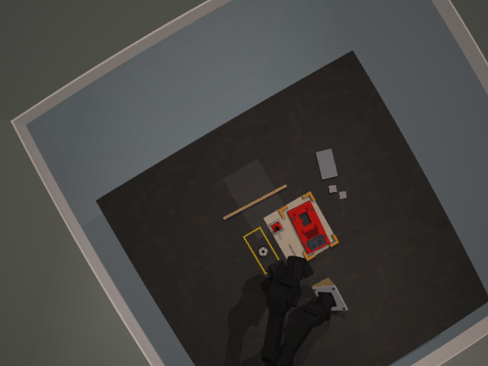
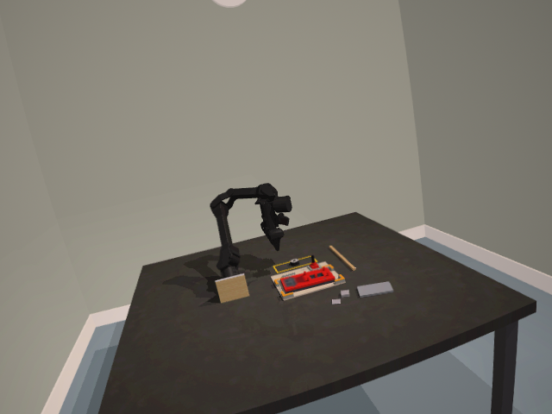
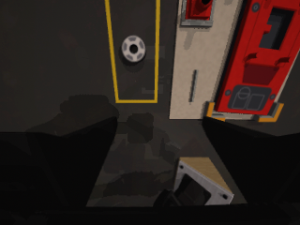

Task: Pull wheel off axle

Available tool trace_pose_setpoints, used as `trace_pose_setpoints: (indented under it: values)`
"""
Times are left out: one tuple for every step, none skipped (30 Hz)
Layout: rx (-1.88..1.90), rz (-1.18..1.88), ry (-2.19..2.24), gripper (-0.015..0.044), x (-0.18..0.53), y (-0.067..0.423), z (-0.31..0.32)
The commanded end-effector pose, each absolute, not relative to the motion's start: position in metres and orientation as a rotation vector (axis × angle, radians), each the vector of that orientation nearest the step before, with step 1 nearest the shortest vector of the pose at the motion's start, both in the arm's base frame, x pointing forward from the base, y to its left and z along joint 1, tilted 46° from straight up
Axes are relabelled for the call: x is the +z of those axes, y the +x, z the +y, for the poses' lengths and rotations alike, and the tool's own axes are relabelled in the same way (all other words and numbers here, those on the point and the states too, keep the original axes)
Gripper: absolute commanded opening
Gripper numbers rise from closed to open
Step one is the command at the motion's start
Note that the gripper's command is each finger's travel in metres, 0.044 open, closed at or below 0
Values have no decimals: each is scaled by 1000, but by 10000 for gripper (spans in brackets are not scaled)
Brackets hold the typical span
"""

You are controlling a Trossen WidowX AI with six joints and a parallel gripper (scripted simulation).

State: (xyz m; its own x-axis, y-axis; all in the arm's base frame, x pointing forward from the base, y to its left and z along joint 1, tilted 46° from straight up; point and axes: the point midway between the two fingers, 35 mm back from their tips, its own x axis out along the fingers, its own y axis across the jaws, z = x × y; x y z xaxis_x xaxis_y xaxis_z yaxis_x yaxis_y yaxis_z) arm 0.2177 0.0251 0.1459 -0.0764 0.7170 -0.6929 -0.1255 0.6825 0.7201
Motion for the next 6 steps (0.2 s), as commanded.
trace_pose_setpoints:
  values:
    - [750, 1499, 509, 440, 146, 217, 25]
    - [750, 1499, 509, 440, 146, 217, 25]
    - [750, 1499, 509, 440, 146, 217, 25]
    - [750, 1499, 509, 440, 146, 217, 25]
    - [750, 1499, 509, 440, 146, 217, 25]
    - [750, 1499, 509, 440, 146, 217, 25]
